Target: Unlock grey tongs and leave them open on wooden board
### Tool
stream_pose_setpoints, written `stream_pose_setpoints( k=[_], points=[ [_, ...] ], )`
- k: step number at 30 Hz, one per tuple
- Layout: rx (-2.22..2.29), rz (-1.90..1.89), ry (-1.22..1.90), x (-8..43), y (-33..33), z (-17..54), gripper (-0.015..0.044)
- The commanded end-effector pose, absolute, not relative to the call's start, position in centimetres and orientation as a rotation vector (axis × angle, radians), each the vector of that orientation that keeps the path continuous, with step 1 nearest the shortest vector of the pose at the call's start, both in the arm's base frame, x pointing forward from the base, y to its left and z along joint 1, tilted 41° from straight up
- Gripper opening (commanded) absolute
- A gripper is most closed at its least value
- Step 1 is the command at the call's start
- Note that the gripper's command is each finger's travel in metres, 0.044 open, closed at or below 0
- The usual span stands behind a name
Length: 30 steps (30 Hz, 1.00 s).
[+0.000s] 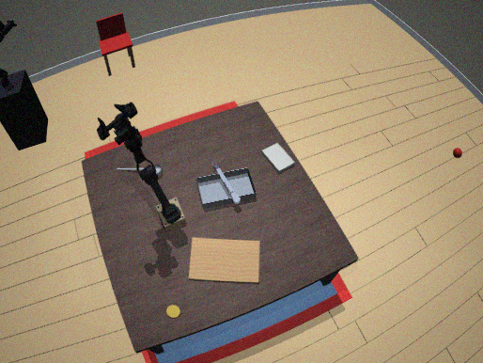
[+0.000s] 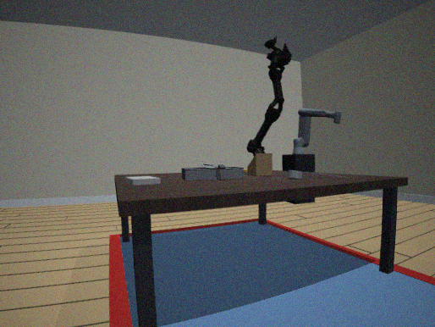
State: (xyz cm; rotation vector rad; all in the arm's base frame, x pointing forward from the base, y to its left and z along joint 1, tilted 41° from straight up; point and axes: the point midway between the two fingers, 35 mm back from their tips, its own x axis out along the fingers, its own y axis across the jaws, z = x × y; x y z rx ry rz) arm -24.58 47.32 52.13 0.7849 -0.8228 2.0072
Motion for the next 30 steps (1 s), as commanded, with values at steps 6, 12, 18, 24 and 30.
stream_pose_setpoints(
  k=[6,12,18,24,30],
  points=[
    [0.818,1.947,-0.93,-24.5,44.7,54.4,0.026],
    [0.895,1.841,-1.083,-24.9,38.8,58.9,0.026],
    [0.943,1.646,-1.276,-24.0,32.8,62.6,0.026],
    [0.989,1.526,-1.369,-23.3,28.2,64.8,0.026],
    [1.029,1.375,-1.423,-21.6,24.3,66.5,0.026]
  ],
)
